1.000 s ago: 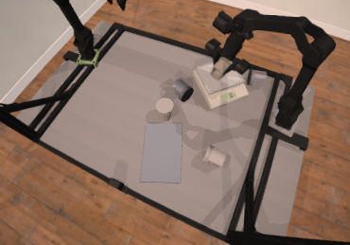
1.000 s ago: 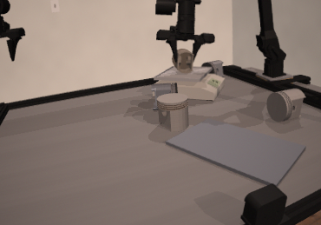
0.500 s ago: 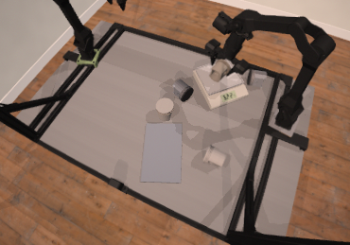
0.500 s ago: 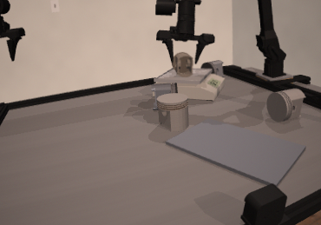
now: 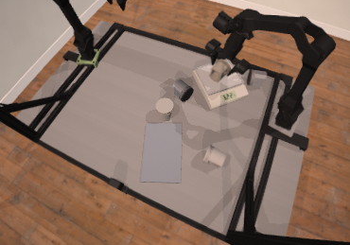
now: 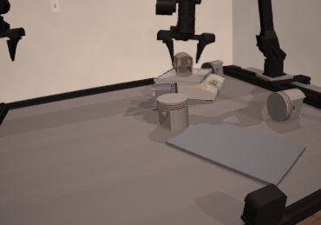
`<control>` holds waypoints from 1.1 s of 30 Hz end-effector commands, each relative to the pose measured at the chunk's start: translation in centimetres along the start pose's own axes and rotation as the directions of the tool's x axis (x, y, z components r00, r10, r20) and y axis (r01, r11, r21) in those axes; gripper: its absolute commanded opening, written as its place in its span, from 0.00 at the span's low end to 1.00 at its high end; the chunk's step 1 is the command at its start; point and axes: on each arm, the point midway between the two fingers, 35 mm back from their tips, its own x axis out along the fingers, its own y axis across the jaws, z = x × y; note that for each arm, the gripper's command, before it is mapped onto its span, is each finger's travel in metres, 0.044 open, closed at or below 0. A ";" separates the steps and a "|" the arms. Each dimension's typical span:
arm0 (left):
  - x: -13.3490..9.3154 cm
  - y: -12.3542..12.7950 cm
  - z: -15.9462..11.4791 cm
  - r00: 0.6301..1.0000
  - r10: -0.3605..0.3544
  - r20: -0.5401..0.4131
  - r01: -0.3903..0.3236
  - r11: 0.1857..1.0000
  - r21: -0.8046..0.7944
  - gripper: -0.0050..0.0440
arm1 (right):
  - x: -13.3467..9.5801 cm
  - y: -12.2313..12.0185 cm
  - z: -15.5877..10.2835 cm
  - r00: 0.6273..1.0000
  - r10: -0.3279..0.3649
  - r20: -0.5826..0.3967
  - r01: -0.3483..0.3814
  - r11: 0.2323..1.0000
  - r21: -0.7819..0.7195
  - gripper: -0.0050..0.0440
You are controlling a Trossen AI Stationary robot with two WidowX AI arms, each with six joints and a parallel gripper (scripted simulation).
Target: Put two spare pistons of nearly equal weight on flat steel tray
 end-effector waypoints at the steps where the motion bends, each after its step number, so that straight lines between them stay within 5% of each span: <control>1: 0.0 0.0 0.0 1.000 -0.003 -0.001 0.003 1.000 0.002 1.00 | -0.9 0.2 0.0 1.000 0.009 0.001 -0.009 1.000 -0.003 0.87; 33: 0.0 0.0 0.0 1.000 -0.003 -0.001 0.003 1.000 0.002 1.00 | -5.6 0.2 0.0 1.000 0.009 0.001 -0.009 1.000 -0.003 0.87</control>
